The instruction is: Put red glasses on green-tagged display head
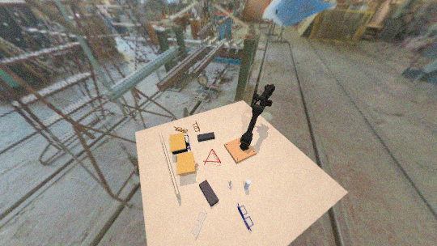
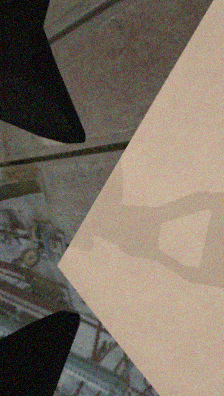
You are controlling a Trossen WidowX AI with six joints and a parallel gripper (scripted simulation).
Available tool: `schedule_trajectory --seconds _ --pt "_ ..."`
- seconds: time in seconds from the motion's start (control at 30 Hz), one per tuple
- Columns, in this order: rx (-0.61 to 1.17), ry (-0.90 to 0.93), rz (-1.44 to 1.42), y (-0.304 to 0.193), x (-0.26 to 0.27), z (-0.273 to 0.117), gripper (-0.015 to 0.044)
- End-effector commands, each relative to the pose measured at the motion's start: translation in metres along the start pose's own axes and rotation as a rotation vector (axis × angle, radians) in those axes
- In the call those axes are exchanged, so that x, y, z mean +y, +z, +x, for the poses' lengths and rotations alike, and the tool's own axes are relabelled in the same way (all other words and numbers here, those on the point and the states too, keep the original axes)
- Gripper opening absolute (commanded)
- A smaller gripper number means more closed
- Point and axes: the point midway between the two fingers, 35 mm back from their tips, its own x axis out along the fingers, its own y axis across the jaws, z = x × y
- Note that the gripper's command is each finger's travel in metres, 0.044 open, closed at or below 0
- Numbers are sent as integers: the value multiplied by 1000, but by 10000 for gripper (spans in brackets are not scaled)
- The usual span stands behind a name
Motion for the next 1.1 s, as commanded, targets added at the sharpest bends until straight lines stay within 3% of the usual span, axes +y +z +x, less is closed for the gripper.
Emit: schedule_trajectory --seconds 0.0,0.23,0.33,0.53,0.8,1.07 --pt "0 0 0 0 0 0 426" --pt "0 0 0 0 0 0 440" --pt "-8 -17 -92 2 -16 5 361" --pt "-101 -91 -434 29 -107 38 204" --pt "-215 -215 -921 106 -232 64 200" --pt "-281 -338 -1447 218 -325 63 200"
